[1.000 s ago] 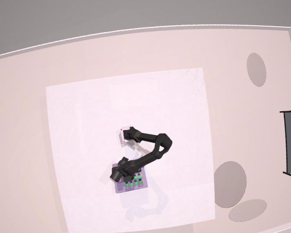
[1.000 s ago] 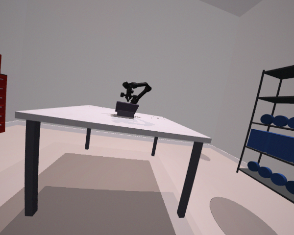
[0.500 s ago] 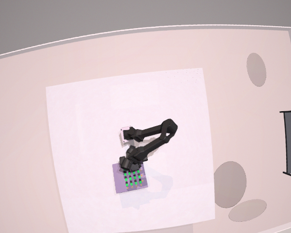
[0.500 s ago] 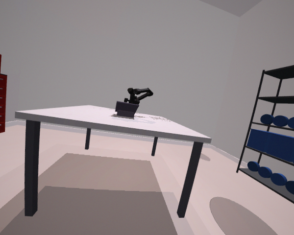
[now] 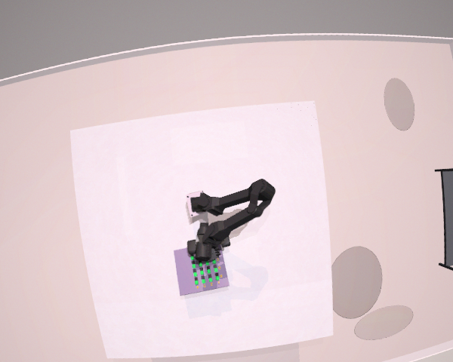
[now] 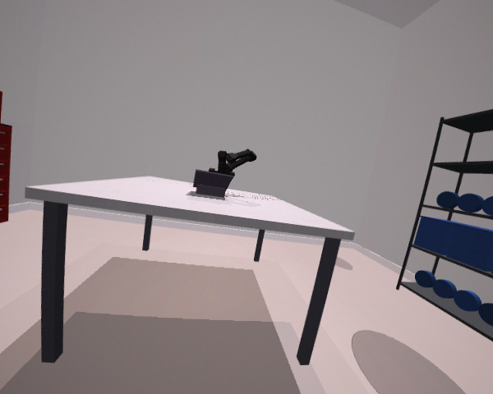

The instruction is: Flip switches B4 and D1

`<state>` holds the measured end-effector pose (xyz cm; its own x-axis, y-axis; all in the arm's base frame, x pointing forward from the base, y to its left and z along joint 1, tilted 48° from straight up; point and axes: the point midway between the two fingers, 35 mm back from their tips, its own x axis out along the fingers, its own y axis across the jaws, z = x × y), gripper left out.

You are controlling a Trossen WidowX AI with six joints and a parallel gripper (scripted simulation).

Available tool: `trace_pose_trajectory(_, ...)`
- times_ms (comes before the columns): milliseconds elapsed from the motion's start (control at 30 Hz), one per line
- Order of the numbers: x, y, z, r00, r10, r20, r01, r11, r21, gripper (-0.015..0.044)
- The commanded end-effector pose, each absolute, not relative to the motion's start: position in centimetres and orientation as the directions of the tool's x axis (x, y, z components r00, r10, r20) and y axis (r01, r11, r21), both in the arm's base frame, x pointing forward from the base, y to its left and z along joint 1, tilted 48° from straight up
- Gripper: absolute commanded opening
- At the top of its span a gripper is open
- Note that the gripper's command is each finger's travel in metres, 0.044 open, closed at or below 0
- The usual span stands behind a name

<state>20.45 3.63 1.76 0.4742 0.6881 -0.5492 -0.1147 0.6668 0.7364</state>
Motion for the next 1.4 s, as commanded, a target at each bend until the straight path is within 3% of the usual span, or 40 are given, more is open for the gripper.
trace_pose_trajectory(0, 20.48, 3.95, 1.46, 0.471, 0.690, -0.550, -0.111, 0.665, 0.739, 0.0000)
trace_pose_trajectory(1367, 20.98, 4.73, 0.83, 0.471, 0.690, -0.550, -0.110, 0.665, 0.739, 0.0000)
